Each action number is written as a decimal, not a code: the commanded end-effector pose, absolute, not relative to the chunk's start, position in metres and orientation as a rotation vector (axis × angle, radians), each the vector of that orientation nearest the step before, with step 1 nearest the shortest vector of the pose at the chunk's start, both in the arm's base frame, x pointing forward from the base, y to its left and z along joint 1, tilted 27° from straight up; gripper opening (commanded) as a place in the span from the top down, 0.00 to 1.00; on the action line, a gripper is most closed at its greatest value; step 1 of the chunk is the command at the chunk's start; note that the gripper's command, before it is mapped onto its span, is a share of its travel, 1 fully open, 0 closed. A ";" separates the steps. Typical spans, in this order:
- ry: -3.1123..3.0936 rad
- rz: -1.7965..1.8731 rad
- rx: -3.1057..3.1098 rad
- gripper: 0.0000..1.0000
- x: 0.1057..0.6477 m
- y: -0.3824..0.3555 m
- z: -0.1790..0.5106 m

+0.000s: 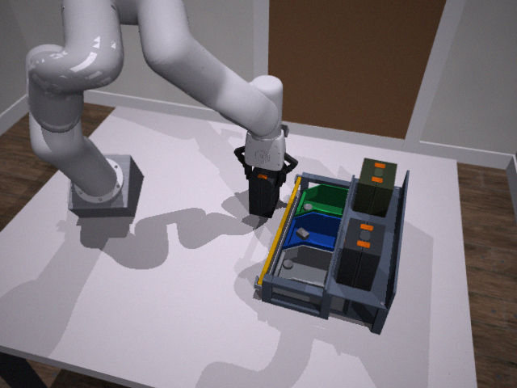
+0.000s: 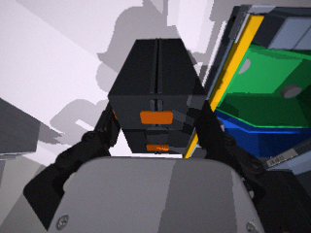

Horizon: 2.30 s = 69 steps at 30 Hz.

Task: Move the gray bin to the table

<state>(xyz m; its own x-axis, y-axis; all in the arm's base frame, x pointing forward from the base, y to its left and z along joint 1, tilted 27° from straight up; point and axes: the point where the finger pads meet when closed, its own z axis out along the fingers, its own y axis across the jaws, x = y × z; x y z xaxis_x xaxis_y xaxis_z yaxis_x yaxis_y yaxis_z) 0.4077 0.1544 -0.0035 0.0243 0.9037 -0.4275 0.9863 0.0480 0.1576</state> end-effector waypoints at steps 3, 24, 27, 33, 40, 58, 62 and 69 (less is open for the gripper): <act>1.920 -0.263 1.896 0.00 0.409 0.156 -0.002; 1.920 -0.266 1.896 0.00 0.422 0.150 0.063; 1.920 -0.266 1.896 0.00 0.427 0.143 0.067; 1.920 -0.266 1.896 0.00 0.427 0.143 0.067; 1.920 -0.267 1.895 0.00 0.445 0.120 0.082; 1.919 -0.267 1.895 0.00 0.481 0.074 0.110; 1.919 -0.267 1.895 0.00 0.487 0.066 0.115; 1.919 -0.267 1.895 0.00 0.487 0.066 0.115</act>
<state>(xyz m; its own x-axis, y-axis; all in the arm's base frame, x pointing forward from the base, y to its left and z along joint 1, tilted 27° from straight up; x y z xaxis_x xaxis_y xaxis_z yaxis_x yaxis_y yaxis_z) 0.4851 0.0659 0.1127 0.0241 0.9029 -0.4291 0.9867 0.0476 0.1555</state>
